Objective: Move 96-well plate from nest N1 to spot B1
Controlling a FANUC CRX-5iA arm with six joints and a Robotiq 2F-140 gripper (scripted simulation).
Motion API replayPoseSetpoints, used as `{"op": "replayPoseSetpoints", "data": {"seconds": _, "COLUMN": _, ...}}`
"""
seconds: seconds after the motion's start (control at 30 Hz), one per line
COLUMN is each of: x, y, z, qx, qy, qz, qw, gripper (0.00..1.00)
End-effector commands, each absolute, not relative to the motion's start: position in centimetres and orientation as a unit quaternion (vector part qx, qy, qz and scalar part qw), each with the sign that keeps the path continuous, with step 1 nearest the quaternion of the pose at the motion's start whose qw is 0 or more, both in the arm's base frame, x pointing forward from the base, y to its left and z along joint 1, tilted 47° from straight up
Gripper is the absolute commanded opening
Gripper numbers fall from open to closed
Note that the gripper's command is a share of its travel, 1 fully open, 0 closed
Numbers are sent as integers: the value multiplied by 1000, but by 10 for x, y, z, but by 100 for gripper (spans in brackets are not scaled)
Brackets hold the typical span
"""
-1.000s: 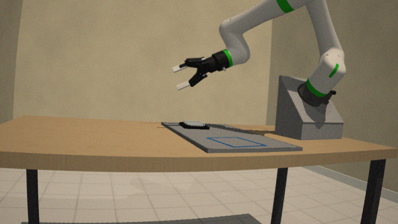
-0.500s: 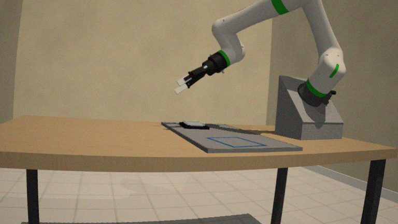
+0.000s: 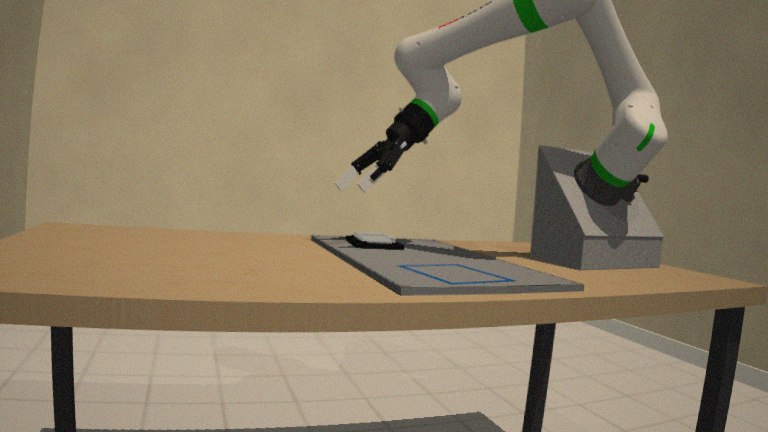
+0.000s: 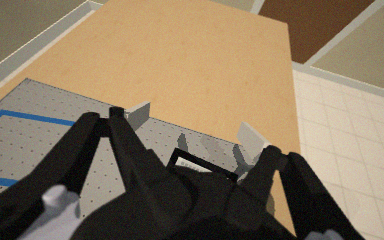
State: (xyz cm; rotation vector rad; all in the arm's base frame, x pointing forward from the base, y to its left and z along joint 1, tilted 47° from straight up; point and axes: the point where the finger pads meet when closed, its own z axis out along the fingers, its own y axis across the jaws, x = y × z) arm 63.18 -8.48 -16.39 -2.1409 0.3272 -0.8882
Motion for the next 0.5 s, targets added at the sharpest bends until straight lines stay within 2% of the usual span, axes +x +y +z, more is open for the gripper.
{"op": "replayPoseSetpoints", "data": {"seconds": 0.0, "x": 627, "y": -79, "z": -168, "qx": -853, "qy": 64, "qz": -349, "qw": 383, "gripper": 100}}
{"op": "replayPoseSetpoints", "data": {"seconds": 0.47, "x": 602, "y": -61, "z": -187, "qx": -858, "qy": -135, "qz": -338, "qw": 362, "gripper": 100}}
